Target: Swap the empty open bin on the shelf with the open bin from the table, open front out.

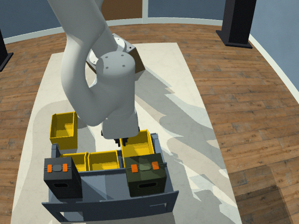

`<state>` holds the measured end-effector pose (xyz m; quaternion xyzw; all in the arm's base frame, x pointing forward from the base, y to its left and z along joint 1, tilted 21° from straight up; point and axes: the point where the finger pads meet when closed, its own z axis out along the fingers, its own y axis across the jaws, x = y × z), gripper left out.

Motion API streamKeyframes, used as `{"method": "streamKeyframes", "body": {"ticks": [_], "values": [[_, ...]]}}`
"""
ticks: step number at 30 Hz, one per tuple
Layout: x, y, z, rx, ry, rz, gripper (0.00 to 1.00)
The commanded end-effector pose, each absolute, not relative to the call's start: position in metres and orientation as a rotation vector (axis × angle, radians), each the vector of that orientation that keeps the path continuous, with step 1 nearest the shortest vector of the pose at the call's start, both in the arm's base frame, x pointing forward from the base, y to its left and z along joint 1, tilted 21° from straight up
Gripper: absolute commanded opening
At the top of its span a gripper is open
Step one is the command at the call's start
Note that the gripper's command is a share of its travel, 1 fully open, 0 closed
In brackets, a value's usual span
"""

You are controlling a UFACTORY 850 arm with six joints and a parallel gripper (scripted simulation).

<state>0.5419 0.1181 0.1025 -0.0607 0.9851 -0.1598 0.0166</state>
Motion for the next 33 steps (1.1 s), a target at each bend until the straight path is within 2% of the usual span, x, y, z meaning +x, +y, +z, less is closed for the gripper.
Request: {"method": "streamKeyframes", "body": {"ticks": [1, 33], "values": [[0.541, 0.121, 0.111, -0.189, 3.061, -0.496, 0.1], [0.535, 0.13, 0.139, -0.189, 3.061, -0.496, 0.1]]}}
